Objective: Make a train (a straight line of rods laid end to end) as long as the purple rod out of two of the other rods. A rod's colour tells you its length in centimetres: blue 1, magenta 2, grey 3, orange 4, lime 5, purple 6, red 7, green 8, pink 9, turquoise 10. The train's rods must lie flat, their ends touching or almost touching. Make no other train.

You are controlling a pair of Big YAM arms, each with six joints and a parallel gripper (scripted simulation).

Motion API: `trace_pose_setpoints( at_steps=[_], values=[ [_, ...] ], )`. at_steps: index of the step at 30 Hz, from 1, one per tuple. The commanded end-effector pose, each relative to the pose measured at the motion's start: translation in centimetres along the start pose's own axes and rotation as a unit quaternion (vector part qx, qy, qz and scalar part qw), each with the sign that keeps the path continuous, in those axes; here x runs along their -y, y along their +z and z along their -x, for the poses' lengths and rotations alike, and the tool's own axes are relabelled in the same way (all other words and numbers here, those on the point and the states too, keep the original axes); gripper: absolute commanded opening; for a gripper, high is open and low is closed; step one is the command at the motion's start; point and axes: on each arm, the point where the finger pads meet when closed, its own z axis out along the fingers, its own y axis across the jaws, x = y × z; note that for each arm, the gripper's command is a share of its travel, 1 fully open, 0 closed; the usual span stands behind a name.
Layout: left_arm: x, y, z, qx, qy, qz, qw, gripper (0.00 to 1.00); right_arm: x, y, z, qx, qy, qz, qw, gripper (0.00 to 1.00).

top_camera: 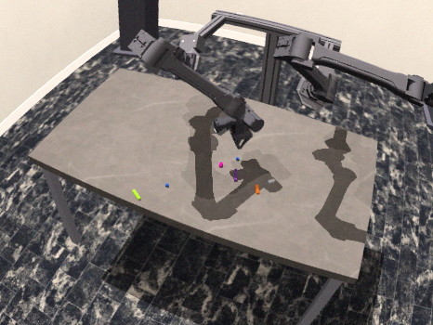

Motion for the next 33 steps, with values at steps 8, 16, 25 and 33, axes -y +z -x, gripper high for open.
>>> trace_pose_setpoints(
  at_steps=[8,16,25,33],
  values=[
    [-0.4,-0.6,0.8,0.012,-0.003,0.003,1.0,1.0,-0.4,0.8,0.1,0.001,0.003,0.0,1.0,0.23],
    [-0.4,-0.6,0.8,0.012,-0.003,0.003,1.0,1.0,-0.4,1.9,0.0,0.001,0.005,0.0,1.0,0.23],
    [-0.4,-0.6,0.8,0.012,-0.003,0.003,1.0,1.0,-0.2,2.9,-0.1,0.0,0.002,0.0,1.0,0.23],
    [-0.4,-0.6,0.8,0.012,-0.003,0.003,1.0,1.0,-0.3,4.3,0.0,0.001,0.004,-0.001,1.0,0.23]
  ],
)
